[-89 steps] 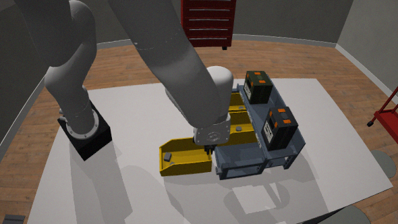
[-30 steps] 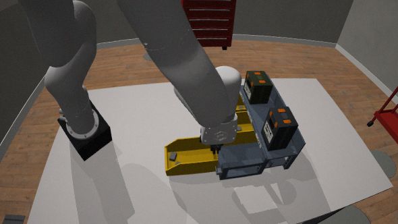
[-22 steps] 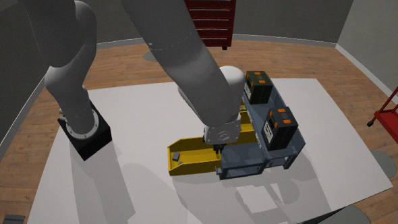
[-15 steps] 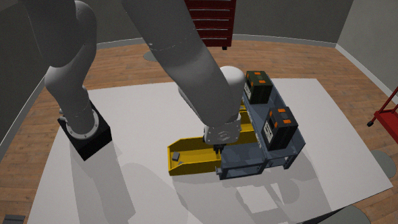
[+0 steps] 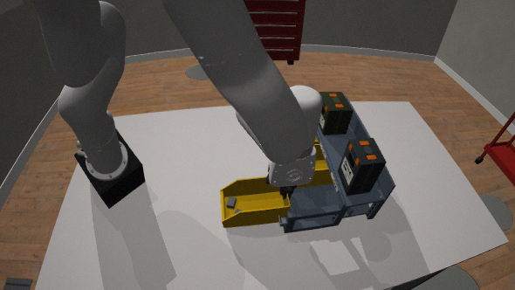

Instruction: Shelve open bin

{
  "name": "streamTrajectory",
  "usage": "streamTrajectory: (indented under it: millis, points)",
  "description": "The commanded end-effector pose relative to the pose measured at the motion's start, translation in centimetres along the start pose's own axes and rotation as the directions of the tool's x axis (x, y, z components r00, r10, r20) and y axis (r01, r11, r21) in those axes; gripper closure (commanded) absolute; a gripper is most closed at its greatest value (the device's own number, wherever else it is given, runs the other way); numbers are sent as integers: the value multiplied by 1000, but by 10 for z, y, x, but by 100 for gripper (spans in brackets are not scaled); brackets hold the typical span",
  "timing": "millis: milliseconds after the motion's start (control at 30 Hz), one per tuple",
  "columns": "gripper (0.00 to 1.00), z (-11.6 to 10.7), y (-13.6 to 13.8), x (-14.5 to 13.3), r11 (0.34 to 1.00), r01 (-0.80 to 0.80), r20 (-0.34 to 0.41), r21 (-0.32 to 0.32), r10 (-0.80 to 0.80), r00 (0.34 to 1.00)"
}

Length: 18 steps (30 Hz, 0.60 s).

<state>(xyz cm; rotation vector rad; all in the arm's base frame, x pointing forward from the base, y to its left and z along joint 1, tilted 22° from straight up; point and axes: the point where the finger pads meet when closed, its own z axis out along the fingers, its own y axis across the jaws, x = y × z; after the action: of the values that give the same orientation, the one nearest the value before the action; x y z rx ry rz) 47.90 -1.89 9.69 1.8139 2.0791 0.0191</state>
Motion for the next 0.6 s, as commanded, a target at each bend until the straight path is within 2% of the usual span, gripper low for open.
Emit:
streamTrajectory:
  millis: [0,567]
  points:
    - [100,-1,2,0,1000,0,0,-4,0,1000]
    - [100,-1,12,0,1000,0,0,-4,0,1000]
